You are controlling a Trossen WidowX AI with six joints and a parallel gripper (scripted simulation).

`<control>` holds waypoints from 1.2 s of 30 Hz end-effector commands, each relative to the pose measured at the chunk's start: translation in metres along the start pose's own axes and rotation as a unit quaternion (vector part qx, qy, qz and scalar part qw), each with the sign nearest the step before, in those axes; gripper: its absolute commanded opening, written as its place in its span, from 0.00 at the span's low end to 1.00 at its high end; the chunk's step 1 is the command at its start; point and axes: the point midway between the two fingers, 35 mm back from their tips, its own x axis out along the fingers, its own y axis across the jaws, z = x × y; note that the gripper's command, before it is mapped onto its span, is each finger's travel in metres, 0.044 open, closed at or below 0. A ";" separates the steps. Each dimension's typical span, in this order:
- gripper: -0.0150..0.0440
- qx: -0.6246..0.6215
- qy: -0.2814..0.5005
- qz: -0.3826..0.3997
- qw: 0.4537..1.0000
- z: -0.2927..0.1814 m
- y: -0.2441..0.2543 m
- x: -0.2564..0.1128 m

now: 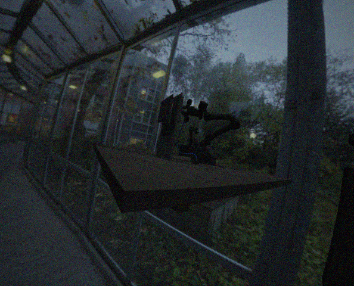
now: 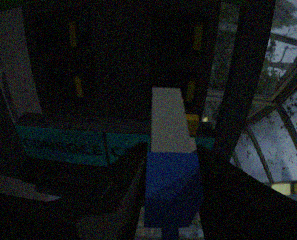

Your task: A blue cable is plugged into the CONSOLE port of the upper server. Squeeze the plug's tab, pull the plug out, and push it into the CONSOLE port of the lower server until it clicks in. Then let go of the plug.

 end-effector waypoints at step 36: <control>0.25 -0.001 0.001 0.001 1.000 -0.001 0.059 -0.012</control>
